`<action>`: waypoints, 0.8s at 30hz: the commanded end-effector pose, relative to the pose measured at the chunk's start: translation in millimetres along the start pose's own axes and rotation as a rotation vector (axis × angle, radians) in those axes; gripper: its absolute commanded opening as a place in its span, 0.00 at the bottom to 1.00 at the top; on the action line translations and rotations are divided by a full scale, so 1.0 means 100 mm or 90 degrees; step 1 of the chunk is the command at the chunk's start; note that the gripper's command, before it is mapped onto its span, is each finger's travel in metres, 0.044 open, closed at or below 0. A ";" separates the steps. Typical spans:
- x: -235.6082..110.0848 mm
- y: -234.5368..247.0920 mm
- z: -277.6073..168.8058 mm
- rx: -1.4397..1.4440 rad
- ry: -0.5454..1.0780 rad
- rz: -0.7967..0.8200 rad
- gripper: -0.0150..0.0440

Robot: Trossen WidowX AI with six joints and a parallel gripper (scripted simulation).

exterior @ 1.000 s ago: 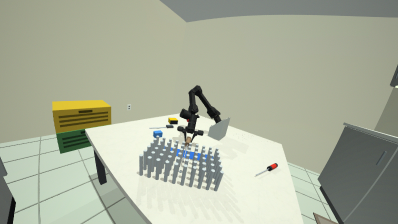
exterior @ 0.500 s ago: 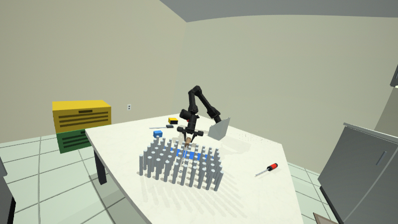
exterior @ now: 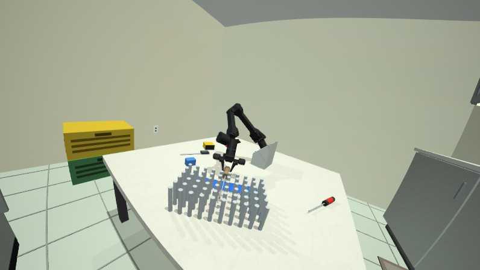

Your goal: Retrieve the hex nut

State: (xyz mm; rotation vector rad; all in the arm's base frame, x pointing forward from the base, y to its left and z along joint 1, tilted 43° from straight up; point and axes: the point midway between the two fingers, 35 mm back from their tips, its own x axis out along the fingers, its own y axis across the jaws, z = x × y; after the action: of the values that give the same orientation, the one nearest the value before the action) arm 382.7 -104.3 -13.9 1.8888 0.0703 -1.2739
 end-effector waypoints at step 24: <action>0.13 -0.01 -0.16 0.001 0.000 -0.001 0.25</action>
State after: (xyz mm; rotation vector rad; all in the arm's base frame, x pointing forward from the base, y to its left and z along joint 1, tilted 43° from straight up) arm 398.3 -98.7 -19.6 1.8905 0.0699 -1.2706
